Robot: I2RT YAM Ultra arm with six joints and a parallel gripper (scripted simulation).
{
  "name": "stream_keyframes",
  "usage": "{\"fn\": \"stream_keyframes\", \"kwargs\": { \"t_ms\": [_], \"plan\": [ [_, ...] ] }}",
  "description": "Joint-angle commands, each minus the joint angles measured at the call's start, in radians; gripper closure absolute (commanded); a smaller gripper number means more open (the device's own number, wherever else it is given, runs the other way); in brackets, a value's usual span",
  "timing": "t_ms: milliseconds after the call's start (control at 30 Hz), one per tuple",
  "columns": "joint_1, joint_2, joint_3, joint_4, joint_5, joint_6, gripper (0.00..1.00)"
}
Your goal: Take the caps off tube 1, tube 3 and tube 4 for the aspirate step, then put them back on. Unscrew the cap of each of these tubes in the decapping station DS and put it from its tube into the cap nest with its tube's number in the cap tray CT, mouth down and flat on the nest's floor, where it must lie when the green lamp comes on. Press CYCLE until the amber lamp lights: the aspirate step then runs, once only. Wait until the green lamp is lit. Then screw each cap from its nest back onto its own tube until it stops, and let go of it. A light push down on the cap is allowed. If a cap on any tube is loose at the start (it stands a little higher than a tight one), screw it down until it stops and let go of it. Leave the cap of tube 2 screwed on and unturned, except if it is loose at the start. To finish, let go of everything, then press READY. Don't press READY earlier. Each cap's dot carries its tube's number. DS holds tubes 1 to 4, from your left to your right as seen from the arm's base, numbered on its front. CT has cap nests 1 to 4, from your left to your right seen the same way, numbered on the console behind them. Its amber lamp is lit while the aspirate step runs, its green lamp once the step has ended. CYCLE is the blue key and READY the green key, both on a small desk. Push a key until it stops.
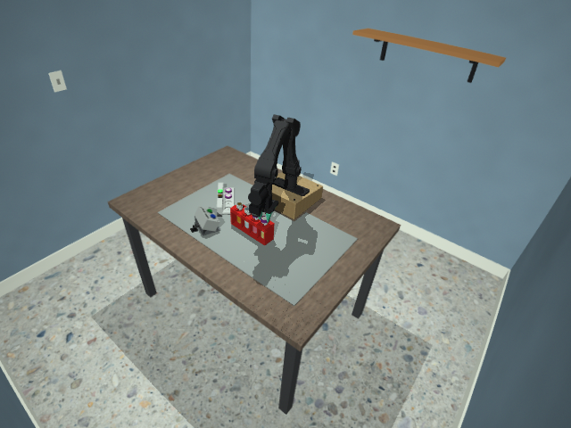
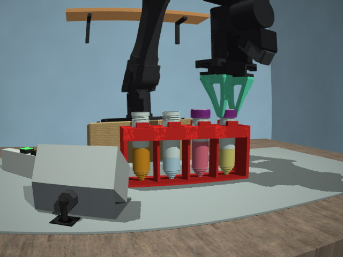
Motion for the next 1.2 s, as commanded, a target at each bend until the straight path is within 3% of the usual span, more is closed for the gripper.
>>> {"fn": "stream_keyframes", "kwargs": {
  "t_ms": [0, 233, 300, 800, 867, 1167],
  "plan": [
    [-0.001, -0.007, 0.010, 0.010, 0.001, 0.250, 1.00],
    [-0.001, -0.007, 0.010, 0.010, 0.001, 0.600, 1.00],
    [-0.001, -0.007, 0.010, 0.010, 0.001, 0.600, 1.00],
    [-0.001, -0.006, 0.009, 0.012, 0.001, 1.350, 1.00],
    [-0.001, -0.006, 0.009, 0.012, 0.001, 1.350, 1.00],
    [-0.001, -0.006, 0.008, 0.013, 0.001, 1.741, 1.00]
  ]
}}
